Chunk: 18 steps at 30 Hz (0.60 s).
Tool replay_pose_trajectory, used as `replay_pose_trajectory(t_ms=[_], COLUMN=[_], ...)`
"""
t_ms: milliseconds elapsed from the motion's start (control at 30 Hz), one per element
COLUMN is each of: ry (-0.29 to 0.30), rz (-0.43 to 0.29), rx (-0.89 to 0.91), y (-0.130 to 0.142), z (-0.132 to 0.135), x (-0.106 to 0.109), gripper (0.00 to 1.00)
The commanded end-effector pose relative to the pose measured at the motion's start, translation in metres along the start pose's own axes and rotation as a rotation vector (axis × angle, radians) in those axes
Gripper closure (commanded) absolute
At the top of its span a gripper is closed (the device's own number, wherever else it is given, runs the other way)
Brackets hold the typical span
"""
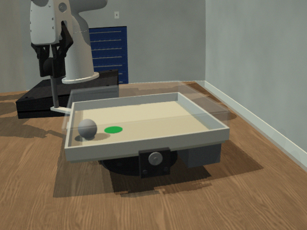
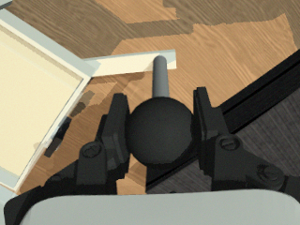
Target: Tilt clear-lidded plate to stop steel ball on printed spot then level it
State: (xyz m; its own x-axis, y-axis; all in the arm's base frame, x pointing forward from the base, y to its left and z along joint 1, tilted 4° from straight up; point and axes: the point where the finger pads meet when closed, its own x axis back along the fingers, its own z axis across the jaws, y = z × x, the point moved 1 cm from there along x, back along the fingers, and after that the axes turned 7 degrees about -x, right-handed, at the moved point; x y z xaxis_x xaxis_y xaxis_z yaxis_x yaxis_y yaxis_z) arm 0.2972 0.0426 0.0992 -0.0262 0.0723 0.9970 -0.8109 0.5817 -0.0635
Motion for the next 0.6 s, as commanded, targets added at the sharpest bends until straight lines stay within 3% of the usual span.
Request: replay_pose_trajectory(t_ms=[0, 567], ry=[-0.001, -0.001], rz=[0.001, 0.001], rx=[0.001, 0.001], y=[-0.0002, -0.0008], z=[0.0001, -0.0028], x=[-0.0014, 0.0052], gripper=[1.0, 1.0])
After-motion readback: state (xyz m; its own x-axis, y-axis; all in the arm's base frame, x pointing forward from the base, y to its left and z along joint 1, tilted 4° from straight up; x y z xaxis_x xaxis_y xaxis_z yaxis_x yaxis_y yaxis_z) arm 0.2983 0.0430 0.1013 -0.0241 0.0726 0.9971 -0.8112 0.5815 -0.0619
